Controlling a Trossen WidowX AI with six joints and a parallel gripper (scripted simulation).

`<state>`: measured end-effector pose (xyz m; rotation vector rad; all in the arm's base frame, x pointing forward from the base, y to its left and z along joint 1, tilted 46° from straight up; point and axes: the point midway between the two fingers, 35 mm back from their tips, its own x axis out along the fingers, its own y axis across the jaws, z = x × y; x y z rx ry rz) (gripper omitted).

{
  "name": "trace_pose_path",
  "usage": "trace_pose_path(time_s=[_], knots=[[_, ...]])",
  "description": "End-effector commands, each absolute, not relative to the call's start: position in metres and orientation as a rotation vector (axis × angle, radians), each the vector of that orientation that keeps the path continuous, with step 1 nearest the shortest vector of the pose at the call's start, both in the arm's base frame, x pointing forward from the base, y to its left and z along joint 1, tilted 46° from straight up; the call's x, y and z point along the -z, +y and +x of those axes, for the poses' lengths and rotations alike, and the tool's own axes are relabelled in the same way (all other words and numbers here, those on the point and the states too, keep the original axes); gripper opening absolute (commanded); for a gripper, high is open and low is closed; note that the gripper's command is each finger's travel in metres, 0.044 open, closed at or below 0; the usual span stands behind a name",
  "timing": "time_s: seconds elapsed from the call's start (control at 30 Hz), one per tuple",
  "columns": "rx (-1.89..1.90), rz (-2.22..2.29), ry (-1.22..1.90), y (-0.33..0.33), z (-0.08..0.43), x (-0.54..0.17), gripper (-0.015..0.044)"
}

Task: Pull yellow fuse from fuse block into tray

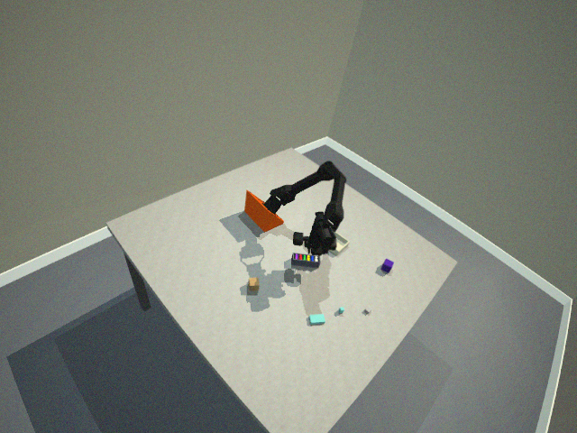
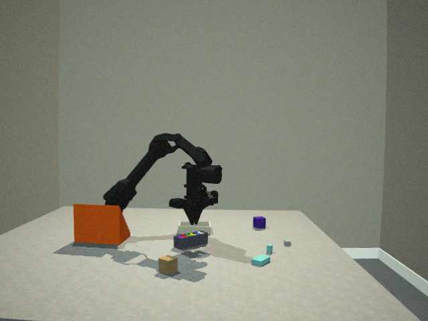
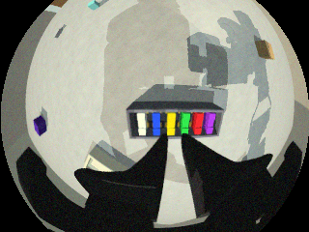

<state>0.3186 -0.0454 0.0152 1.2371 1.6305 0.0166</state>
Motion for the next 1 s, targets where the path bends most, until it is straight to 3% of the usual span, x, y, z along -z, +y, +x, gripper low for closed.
trace_pose_path(time_s=[0.0,0.97], knots=[[-0.027,1.235,1.634,-0.042,0.317,-0.013,0.0067],[-0.028,1.236,1.634,-0.022,0.317,0.005,0.0067]])
